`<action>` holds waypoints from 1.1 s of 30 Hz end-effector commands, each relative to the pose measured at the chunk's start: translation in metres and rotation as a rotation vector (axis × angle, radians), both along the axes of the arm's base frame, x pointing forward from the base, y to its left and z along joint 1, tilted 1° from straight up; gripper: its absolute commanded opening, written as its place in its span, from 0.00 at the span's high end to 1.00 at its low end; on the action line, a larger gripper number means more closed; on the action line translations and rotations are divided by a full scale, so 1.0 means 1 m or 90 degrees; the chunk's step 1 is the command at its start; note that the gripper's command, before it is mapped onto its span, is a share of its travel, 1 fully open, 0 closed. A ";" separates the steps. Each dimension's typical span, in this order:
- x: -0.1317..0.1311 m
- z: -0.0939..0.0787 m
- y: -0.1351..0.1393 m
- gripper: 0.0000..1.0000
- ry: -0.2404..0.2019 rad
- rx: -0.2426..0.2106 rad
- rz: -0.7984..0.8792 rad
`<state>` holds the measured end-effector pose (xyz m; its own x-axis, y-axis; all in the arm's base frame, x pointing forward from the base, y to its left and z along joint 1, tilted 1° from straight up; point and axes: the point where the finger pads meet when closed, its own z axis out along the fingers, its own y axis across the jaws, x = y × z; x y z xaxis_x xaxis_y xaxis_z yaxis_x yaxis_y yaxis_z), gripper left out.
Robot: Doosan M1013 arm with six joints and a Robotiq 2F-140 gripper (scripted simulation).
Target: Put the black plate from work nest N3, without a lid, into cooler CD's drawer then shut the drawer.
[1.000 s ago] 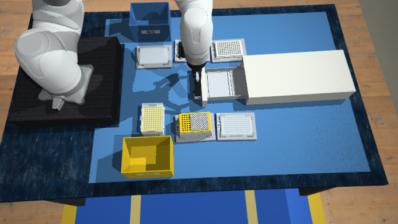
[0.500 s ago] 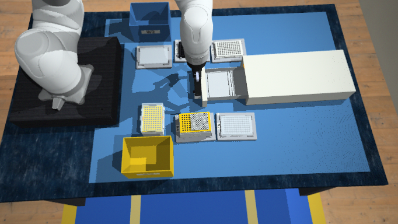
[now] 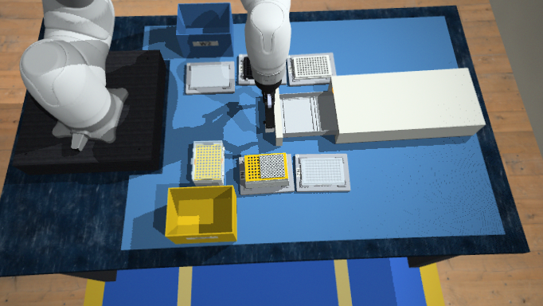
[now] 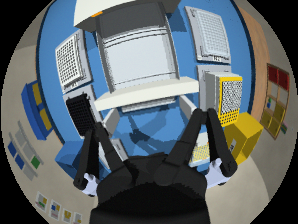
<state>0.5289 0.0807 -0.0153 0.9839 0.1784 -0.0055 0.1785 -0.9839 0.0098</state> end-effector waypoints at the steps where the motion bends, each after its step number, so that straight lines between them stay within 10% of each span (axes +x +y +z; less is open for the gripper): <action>1: 0.000 0.002 0.000 0.13 0.000 0.000 0.000; 33: 0.000 0.041 0.000 0.13 0.000 0.000 0.000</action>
